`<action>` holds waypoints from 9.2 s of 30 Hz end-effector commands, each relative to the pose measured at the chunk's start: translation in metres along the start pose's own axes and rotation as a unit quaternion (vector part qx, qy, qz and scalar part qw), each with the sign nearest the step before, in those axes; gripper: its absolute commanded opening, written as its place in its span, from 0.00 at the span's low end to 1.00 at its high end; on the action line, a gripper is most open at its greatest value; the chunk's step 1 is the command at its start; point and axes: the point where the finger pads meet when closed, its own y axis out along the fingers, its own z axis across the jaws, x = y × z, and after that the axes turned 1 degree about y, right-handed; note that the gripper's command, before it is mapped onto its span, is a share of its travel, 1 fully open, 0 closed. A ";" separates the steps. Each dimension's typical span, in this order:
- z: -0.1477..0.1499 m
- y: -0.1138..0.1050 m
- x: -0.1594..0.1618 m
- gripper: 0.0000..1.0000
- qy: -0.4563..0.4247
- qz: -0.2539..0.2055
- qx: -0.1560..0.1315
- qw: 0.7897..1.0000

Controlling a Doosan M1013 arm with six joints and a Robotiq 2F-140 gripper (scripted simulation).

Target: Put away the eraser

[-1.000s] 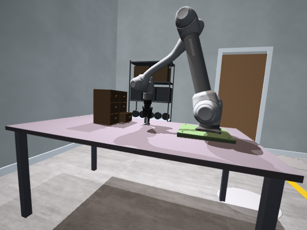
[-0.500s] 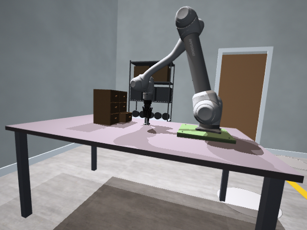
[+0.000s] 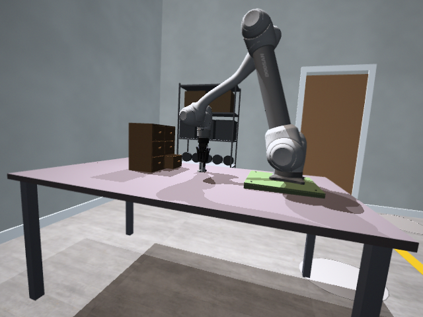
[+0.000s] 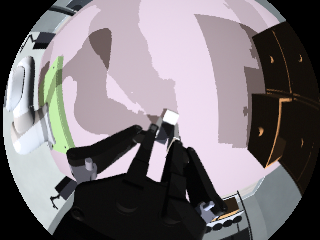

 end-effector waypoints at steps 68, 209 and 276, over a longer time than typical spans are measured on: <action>0.045 -0.133 -0.041 0.11 0.485 0.001 0.000 0.875; 0.024 -0.115 -0.027 0.11 0.397 0.507 0.269 0.716; 0.164 -0.115 -0.118 0.11 0.397 0.507 0.269 0.716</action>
